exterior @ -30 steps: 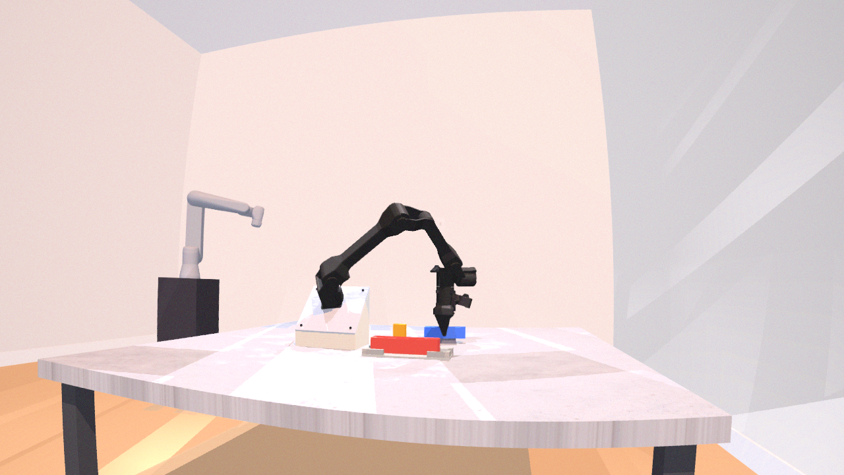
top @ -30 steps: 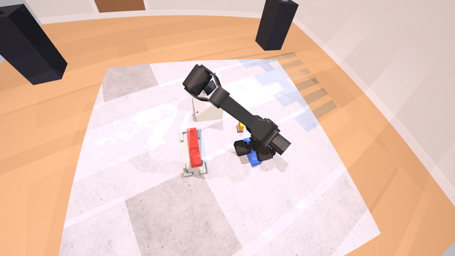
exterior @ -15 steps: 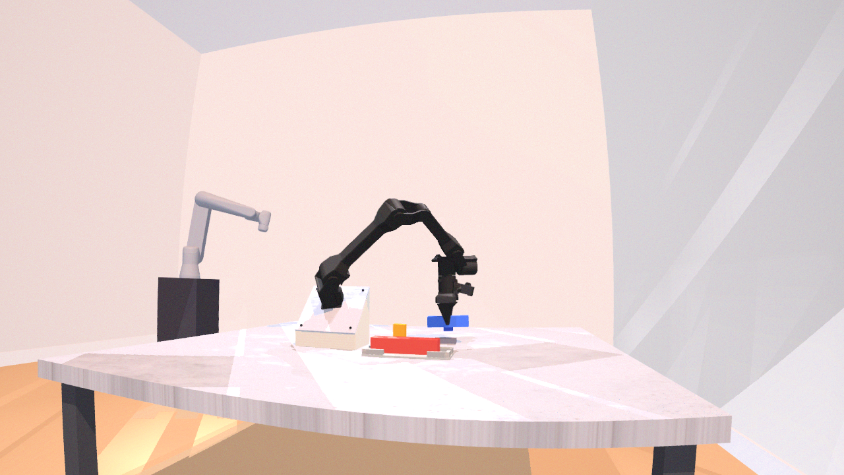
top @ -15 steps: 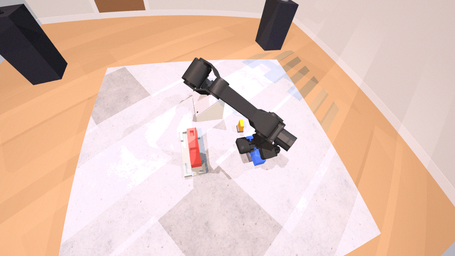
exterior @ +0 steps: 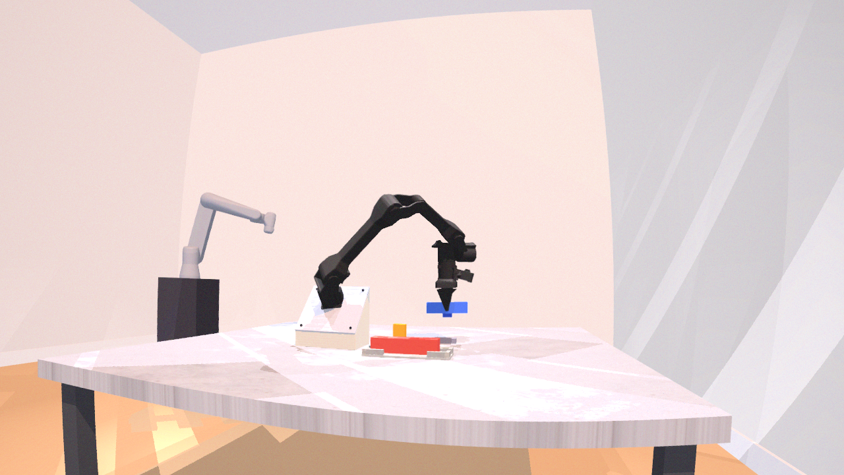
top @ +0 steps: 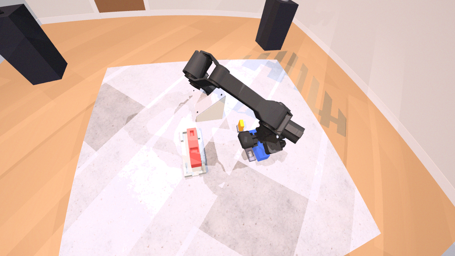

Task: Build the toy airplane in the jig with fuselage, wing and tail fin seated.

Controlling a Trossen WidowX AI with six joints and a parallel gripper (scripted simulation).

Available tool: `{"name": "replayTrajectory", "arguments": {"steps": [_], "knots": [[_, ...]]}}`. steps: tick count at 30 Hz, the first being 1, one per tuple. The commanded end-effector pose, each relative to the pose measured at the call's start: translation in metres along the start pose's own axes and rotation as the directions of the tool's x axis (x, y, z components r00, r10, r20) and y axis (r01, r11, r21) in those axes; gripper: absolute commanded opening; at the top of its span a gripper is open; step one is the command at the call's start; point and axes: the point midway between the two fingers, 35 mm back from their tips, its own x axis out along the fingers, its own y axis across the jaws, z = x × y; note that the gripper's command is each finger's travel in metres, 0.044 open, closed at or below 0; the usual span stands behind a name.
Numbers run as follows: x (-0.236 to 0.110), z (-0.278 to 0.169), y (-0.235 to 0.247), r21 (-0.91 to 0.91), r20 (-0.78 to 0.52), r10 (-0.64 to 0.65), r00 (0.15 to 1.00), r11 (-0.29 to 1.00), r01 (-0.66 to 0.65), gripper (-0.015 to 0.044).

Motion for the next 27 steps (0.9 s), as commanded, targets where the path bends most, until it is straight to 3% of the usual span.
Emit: {"name": "replayTrajectory", "arguments": {"steps": [1,14,27], "knots": [[-0.015,-0.001,0.0,0.005,-0.007,0.005,1.0,1.0,-0.005,0.0],[-0.045,-0.006,-0.002,-0.001,-0.02,-0.001,1.0,1.0,0.001,0.0],[-0.042,0.0,-0.043,-0.218,-0.019,0.014,1.0,0.976,-0.018,0.0]]}}
